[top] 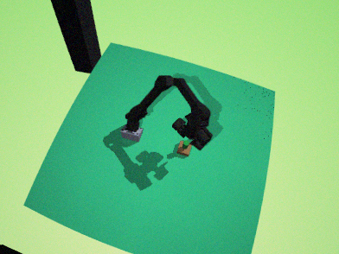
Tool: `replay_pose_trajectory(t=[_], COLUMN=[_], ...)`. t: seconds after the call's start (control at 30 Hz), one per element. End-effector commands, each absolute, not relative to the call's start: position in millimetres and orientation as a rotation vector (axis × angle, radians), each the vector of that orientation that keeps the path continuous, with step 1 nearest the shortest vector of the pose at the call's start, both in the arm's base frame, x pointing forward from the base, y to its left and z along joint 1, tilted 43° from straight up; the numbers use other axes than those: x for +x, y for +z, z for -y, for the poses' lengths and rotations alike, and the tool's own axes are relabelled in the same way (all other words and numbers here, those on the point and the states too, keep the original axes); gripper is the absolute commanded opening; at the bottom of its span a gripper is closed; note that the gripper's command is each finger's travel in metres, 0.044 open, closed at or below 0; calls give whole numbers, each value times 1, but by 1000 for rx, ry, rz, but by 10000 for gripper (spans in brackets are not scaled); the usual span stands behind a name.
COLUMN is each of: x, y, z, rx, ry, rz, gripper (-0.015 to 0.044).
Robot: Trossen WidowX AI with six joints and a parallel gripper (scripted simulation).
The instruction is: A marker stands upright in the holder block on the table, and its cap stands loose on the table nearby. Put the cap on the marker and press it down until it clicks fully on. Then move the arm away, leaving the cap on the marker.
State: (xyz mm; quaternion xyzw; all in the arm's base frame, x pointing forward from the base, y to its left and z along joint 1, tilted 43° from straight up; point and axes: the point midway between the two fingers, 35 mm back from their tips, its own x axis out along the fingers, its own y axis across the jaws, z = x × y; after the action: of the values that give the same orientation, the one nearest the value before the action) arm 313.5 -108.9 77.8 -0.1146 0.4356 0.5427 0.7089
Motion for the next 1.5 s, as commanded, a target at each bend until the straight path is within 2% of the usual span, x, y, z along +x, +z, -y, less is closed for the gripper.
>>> replay_pose_trajectory(t=[0.0, 0.13, 1.47], x=[313, 313, 314], y=[76, 75, 60], z=[107, 105, 92], rx=[290, 551, 636], ry=[808, 588, 512], rz=[-1320, -1451, -1489], gripper=[99, 0, 0])
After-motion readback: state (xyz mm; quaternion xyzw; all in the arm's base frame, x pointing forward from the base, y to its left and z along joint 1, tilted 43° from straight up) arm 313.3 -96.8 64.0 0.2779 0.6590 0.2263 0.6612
